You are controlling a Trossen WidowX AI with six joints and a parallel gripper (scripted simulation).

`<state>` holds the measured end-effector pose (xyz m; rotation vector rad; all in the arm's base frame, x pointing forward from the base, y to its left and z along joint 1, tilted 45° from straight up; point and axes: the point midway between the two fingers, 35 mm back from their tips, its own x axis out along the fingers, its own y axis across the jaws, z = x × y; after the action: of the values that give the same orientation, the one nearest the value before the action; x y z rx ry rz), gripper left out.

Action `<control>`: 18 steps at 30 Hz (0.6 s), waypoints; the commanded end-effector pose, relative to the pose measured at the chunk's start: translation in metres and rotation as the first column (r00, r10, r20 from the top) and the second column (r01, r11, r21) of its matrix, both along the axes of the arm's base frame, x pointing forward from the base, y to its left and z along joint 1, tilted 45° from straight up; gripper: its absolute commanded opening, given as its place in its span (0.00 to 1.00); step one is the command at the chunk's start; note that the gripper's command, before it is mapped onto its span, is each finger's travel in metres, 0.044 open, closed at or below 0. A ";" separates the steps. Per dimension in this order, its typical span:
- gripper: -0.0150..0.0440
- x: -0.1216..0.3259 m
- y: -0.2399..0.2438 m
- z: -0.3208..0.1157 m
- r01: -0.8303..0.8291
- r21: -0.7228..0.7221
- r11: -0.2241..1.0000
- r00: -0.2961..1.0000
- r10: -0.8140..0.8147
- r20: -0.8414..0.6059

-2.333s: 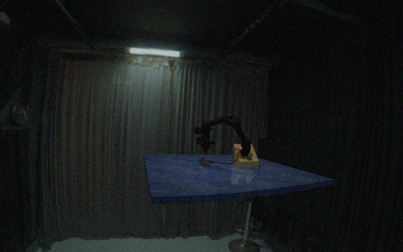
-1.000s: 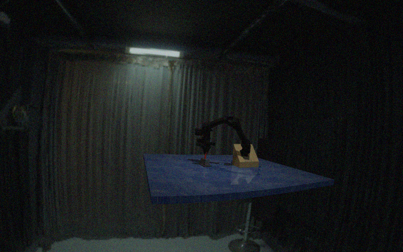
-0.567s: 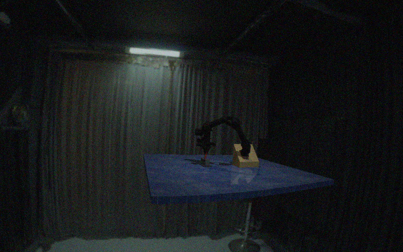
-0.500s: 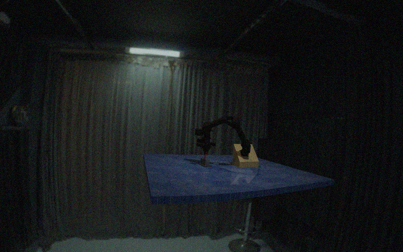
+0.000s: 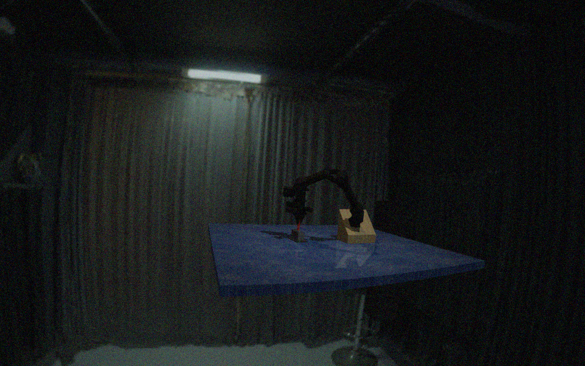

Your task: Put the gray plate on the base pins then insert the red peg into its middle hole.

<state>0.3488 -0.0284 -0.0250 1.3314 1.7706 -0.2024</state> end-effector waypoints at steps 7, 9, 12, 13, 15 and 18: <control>0.25 0.000 0.001 -0.001 0.000 0.001 1.000 1.000 0.000 -0.004; 0.25 0.000 0.001 -0.001 0.000 0.001 1.000 1.000 0.000 -0.004; 0.25 0.000 0.001 -0.001 0.000 0.001 1.000 1.000 0.000 -0.004; 0.25 0.000 0.001 -0.001 0.000 0.001 1.000 1.000 0.000 -0.004; 0.30 0.000 0.001 -0.001 0.000 0.001 1.000 1.000 0.000 -0.004; 0.43 0.000 0.001 -0.001 0.000 0.001 1.000 1.000 0.000 -0.004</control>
<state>0.3489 -0.0280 -0.0261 1.3328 1.7737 -0.2047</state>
